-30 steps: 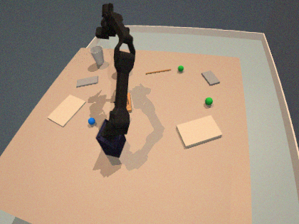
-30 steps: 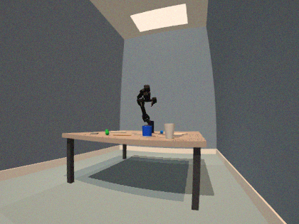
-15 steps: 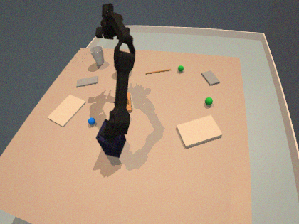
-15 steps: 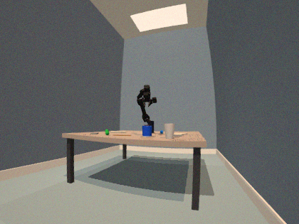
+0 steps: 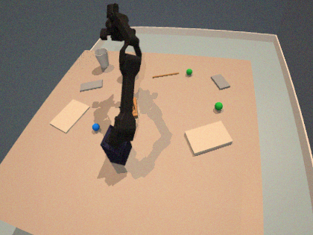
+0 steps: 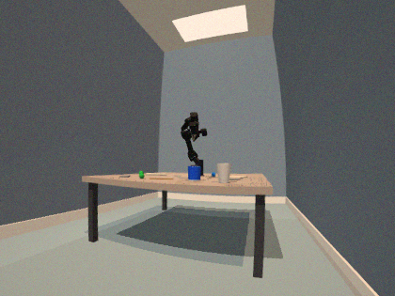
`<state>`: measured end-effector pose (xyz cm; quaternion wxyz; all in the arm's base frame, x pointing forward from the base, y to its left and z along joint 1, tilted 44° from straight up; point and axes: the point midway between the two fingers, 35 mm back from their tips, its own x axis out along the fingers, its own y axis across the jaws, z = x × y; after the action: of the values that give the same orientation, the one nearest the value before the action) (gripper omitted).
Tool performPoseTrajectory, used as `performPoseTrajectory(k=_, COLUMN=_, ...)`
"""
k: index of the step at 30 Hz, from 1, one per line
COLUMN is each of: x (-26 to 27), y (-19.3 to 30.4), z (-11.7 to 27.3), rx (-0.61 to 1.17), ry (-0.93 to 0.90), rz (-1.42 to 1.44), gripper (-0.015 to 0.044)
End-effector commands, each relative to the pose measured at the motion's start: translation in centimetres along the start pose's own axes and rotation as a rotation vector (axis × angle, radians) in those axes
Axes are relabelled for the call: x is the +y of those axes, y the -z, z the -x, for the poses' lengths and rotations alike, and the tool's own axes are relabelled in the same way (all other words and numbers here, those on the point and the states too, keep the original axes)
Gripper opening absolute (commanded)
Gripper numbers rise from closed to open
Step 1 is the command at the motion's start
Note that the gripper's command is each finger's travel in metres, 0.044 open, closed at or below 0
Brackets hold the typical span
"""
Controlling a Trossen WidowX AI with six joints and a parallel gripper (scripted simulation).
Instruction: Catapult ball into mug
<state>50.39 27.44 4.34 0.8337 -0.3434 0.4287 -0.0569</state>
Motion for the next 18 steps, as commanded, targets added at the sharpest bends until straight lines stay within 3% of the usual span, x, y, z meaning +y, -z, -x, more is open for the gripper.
performPoseTrajectory(k=1, x=0.7, y=0.8, z=0.1, rx=0.016, ry=0.001, rz=0.043, gripper=0.0)
performPoseTrajectory(k=18, x=6.6, y=12.8, z=0.3, rx=0.272, ry=0.007, rz=0.569, gripper=0.0)
